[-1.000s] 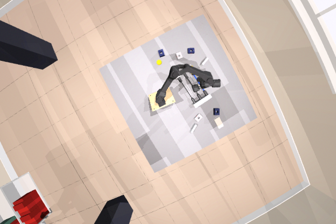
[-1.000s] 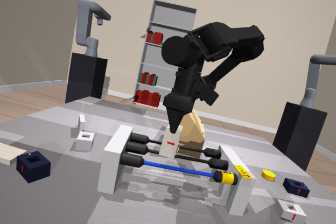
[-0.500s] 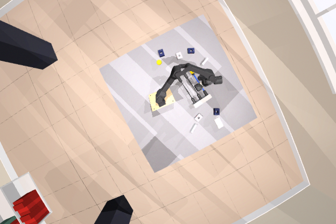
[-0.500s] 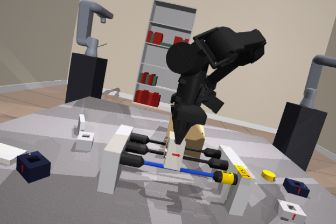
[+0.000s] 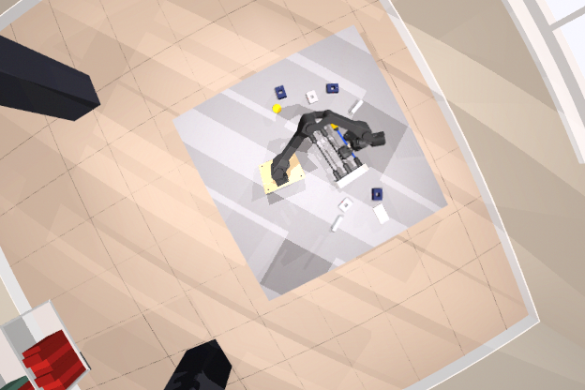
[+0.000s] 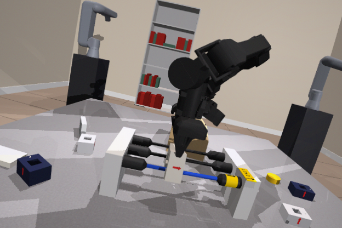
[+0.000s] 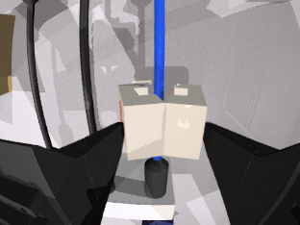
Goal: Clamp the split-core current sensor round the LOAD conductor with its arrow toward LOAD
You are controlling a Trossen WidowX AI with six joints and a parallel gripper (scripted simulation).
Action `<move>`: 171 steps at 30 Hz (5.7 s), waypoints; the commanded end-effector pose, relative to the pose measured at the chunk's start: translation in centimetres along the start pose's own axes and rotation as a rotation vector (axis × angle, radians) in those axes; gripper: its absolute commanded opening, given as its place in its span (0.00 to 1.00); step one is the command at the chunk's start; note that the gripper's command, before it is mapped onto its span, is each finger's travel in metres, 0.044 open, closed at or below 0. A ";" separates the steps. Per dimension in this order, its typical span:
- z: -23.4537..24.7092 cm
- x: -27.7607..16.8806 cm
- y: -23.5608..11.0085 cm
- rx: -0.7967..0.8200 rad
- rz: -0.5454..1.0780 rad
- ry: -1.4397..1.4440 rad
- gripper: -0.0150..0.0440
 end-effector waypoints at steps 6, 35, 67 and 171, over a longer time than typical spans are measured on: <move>0.1 0.1 1.6 0.001 -0.007 0.008 0.25; 0.1 0.1 2.3 -0.001 -0.002 0.000 0.25; 0.1 0.1 2.3 -0.001 -0.002 0.000 0.61; 0.0 0.1 9.1 0.009 -0.007 -0.001 0.25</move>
Point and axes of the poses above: the point midway between the two fingers, 35 mm back from their tips, its own y axis out along the fingers, its own z axis across the jaws, x = y × z, the point moved 3 cm from there along -y, back along the fingers, and after that the axes turned 12 degrees about -y, right-handed, at the moved point
